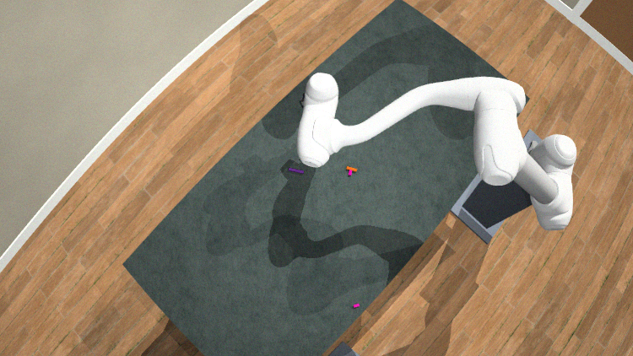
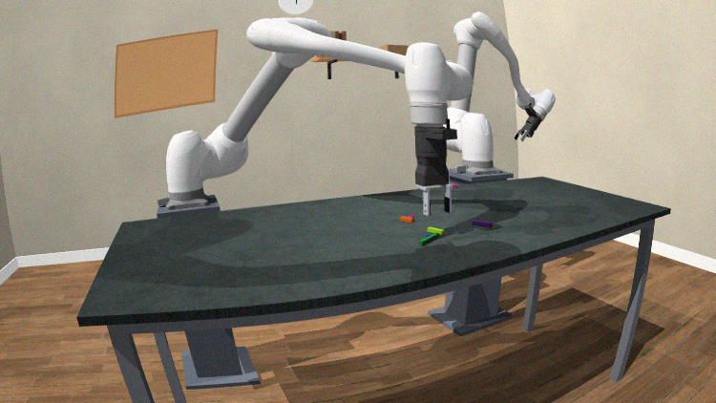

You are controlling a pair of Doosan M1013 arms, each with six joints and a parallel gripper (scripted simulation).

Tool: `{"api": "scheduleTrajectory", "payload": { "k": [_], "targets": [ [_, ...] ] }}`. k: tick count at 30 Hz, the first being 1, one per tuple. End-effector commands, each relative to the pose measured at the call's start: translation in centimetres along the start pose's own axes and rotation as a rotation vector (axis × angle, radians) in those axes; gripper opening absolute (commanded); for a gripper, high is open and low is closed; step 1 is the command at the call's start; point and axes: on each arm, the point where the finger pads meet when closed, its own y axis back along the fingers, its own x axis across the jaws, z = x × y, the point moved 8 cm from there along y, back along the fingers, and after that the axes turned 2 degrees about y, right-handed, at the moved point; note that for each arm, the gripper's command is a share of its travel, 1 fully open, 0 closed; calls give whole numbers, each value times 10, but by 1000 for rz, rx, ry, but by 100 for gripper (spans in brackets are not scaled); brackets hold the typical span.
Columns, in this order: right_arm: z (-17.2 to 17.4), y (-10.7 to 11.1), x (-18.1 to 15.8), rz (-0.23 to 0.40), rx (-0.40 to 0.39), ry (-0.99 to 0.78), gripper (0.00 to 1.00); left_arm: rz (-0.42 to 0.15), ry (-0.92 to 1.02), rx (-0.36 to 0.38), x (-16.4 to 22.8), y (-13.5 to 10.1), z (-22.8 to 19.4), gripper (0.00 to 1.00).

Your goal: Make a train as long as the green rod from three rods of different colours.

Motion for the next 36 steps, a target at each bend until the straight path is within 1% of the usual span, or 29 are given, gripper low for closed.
{"api": "scheduleTrajectory", "payload": {
  "k": [1, 12, 18, 20, 23, 33, 35, 36],
  "targets": [
    [0, 2, 0, -1, 1, 0, 100, 0, 0, -1, 0, 0, 0, 100],
    [0, 2, 0, -1, 1, 0, 100, 0, 0, -1, 0, 0, 0, 100],
    [-1, 2, -3, -1, 1, 38, 100, 0, 0, -1, 0, 0, 0, 100],
    [-1, 2, -8, -1, 1, 95, 100, 0, 0, -1, 0, 0, 0, 100],
    [-3, 2, -21, -1, 1, 241, 100, 0, 0, -1, 0, 0, 0, 100],
    [-3, 2, -49, -1, 2, 578, 100, 0, 0, -1, 0, 0, 0, 100],
    [-3, 2, -49, -1, 2, 578, 100, 0, 0, -1, 0, 0, 0, 100],
    [-2, 2, -57, -1, 2, 673, 100, 0, 0, -1, 0, 0, 0, 100]
  ]
}}
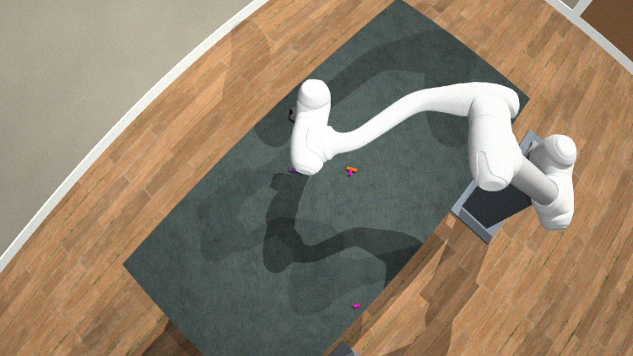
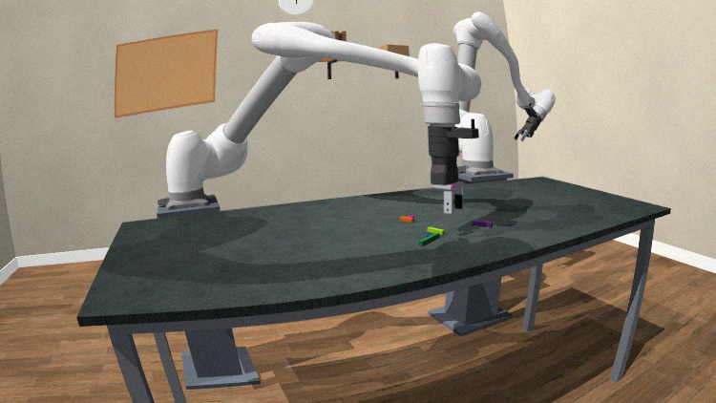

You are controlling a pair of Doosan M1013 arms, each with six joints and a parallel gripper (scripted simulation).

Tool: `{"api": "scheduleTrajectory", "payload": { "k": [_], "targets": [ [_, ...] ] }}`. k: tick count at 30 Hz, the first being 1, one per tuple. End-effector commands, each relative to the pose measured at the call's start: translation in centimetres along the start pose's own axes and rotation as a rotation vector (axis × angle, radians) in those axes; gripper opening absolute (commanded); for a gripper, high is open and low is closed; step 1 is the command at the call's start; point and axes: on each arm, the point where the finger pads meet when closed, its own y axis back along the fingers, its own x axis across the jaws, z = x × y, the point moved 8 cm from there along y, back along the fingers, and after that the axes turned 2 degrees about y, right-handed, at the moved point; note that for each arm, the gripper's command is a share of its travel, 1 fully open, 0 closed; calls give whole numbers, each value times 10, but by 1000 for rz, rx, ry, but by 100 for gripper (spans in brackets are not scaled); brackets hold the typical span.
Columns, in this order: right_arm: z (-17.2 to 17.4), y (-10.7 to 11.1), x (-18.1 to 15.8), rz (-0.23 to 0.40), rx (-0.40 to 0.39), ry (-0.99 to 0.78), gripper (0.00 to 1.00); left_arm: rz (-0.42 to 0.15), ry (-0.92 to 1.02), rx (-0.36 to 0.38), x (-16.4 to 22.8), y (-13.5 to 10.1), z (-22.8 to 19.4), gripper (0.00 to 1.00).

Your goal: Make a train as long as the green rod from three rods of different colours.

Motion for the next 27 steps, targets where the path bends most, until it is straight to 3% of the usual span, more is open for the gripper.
{"api": "scheduleTrajectory", "payload": {
  "k": [1, 14, 16, 17, 27],
  "targets": [
    [-7, 2, -11, -6, -1, 167, 100, 0, 0, -1, 0, 0, 0, 100],
    [-19, 2, -43, -6, 0, 609, 100, 0, 0, -1, 0, 0, 0, 100],
    [-19, 2, -43, -6, 0, 609, 100, 0, 0, -1, 0, 0, 0, 100],
    [-21, 2, -50, -6, 1, 711, 100, 0, 0, -1, 0, 0, 0, 100],
    [-25, 2, -72, -6, 2, 1040, 100, 0, 0, -1, 0, 0, 0, 100]
  ]
}}
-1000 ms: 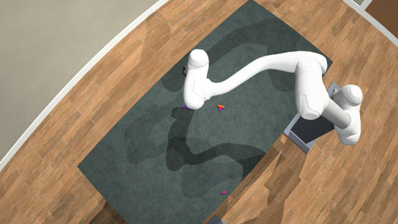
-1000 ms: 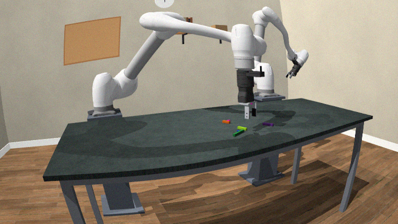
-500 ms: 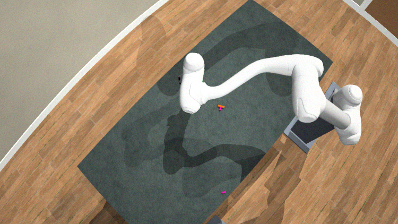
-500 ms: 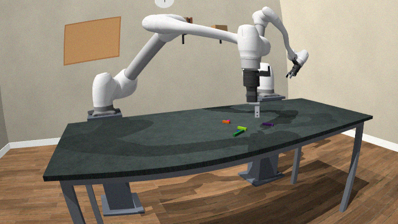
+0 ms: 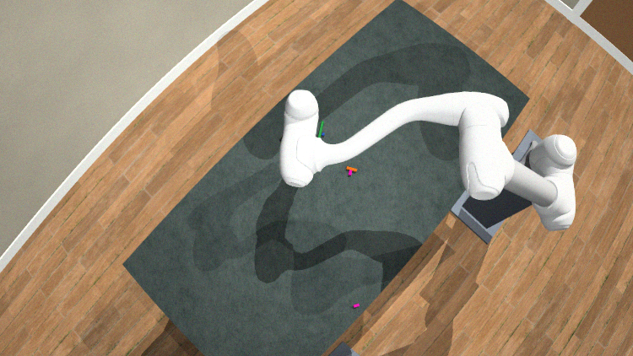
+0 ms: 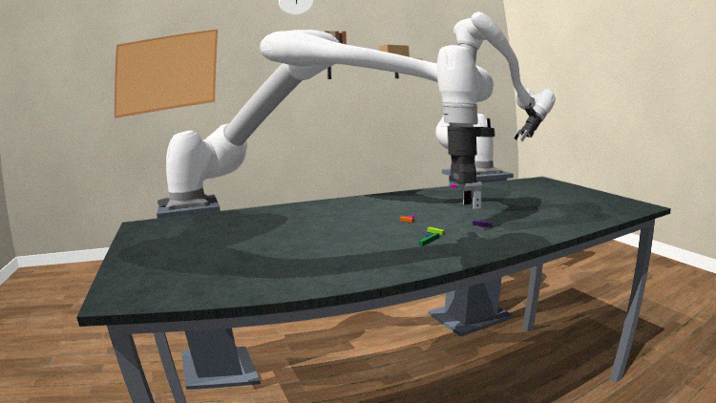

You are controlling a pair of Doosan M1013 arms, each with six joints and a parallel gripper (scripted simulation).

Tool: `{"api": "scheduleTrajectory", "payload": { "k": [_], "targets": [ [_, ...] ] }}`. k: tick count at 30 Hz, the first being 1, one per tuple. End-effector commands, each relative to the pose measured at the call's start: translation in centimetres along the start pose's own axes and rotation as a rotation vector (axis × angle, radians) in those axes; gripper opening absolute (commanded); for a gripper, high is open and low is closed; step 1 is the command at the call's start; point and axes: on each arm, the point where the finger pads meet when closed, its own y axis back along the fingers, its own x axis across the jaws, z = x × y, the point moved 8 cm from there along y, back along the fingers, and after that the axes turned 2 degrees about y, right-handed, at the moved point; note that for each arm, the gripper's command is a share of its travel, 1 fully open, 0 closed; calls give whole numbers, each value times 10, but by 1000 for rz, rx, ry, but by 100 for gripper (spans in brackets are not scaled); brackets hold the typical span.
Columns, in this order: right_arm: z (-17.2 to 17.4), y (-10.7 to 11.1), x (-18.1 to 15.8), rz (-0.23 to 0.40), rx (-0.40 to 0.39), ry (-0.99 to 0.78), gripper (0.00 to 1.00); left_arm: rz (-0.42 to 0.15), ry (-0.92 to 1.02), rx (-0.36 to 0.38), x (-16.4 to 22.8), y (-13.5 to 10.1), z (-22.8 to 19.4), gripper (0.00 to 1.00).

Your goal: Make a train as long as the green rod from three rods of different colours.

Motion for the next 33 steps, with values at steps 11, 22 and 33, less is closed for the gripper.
{"api": "scheduleTrajectory", "payload": {
  "k": [11, 22, 33],
  "targets": [
    [-26, 1, -15, -4, 4, 493, 100, 0, 0, -1, 0, 0, 0, 100],
    [-41, 1, -26, -3, 4, 840, 100, 0, 0, -1, 0, 0, 0, 100],
    [-44, 1, -28, -3, 5, 913, 100, 0, 0, -1, 0, 0, 0, 100]
  ]
}}
